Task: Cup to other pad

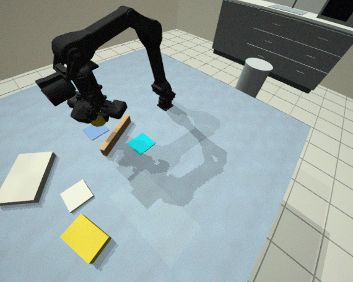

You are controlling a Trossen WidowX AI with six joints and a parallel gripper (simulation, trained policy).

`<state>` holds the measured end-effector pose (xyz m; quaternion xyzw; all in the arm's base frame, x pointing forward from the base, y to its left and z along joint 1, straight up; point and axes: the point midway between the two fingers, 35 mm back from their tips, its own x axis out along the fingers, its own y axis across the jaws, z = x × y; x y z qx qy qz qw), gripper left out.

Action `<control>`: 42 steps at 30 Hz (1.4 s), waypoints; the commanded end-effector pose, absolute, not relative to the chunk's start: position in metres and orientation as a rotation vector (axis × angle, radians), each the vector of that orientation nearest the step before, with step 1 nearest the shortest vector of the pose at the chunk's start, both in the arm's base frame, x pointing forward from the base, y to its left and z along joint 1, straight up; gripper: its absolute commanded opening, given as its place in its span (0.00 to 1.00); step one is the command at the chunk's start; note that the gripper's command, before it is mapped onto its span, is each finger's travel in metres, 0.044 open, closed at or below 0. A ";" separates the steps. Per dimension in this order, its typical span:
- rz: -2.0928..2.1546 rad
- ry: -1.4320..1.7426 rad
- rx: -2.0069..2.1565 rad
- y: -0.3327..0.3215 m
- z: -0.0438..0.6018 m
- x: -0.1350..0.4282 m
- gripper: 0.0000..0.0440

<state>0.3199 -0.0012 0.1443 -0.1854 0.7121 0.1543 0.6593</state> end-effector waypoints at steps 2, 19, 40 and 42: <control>0.367 1.584 -0.440 0.016 0.150 0.319 0.00; 0.410 1.498 -0.496 0.078 0.158 0.310 0.00; 0.401 1.445 -0.499 0.125 0.144 0.284 0.00; 0.396 1.444 -0.496 0.127 0.140 0.282 0.00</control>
